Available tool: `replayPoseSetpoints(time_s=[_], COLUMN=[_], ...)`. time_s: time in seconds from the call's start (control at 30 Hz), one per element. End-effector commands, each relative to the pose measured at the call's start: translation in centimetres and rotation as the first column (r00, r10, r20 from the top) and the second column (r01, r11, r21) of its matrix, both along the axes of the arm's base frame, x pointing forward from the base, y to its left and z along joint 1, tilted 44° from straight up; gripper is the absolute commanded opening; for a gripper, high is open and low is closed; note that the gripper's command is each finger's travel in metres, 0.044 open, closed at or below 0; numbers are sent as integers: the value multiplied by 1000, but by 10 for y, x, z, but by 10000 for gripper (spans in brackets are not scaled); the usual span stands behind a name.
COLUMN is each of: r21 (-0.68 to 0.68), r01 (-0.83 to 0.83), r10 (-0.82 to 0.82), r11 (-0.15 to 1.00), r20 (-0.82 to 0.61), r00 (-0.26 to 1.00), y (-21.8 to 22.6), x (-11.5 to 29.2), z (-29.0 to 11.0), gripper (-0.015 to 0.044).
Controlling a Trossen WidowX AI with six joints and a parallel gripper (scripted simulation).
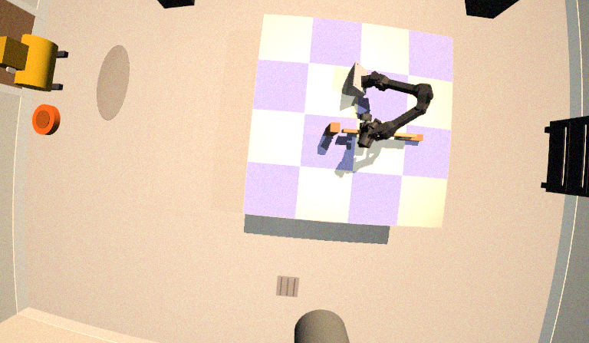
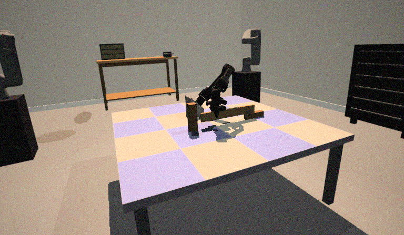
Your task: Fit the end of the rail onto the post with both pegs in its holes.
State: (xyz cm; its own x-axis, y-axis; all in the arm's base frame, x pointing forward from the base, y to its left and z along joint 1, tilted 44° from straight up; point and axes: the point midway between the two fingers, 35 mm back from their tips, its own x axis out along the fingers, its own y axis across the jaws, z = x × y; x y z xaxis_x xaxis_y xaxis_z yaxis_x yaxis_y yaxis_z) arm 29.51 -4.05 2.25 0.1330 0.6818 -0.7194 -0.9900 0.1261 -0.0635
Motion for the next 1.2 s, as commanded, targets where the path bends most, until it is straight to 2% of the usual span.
replayPoseSetpoints(time_s=[0.0,1.17], r21=[-4,-5], r01=[7,7], r10=[-7,-7], r11=[1000,1000], r20=[9,9], r00=[1000,1000], y=[-5,-12], x=[1,1], z=[1,-7], gripper=[0,0])
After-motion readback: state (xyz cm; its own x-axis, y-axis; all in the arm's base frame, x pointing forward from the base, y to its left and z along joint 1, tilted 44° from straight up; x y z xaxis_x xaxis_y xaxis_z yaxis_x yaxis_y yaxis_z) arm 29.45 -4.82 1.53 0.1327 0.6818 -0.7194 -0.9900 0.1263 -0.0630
